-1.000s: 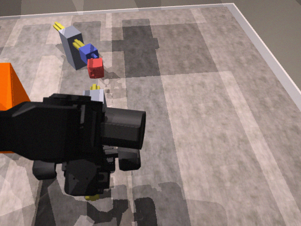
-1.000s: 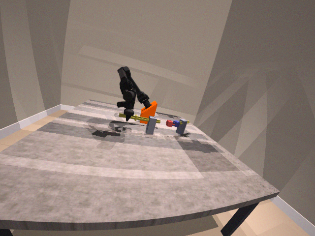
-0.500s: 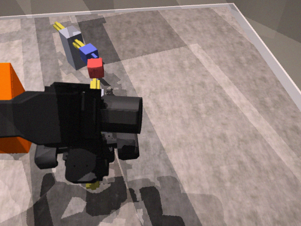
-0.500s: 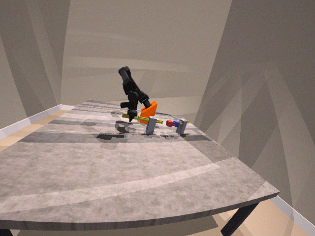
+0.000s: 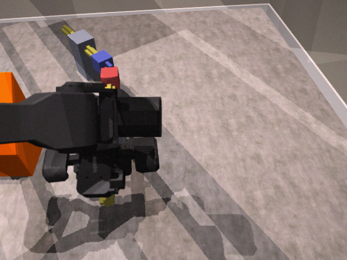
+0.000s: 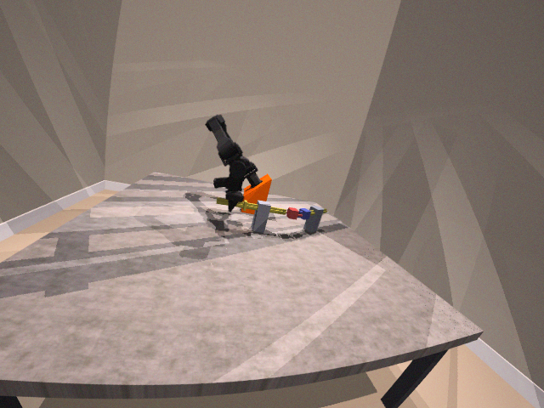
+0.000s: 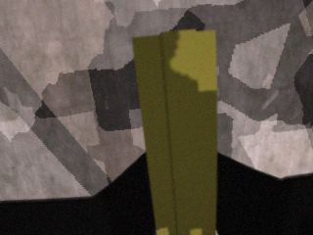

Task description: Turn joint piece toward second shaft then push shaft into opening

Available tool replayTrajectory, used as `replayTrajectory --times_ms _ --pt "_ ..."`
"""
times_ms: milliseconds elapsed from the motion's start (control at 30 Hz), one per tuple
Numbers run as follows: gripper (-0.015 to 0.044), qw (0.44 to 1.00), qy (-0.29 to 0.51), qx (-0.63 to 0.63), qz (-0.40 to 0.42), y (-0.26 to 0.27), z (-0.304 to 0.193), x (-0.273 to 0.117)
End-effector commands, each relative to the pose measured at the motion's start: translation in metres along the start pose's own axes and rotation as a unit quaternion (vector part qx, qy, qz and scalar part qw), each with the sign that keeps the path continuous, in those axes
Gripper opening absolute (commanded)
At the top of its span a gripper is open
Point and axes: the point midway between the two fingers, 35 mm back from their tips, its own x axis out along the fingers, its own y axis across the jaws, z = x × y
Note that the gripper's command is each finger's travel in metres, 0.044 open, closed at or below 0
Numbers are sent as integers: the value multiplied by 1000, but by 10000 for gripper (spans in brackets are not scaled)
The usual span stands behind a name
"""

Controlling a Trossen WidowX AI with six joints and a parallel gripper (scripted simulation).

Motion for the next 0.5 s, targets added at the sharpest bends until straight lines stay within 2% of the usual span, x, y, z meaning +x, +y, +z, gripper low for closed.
replayTrajectory --times_ms 0,467 --pt "0 1000 0 1 0 0 -9 1" --pt "0 1000 0 1 0 0 -30 1"
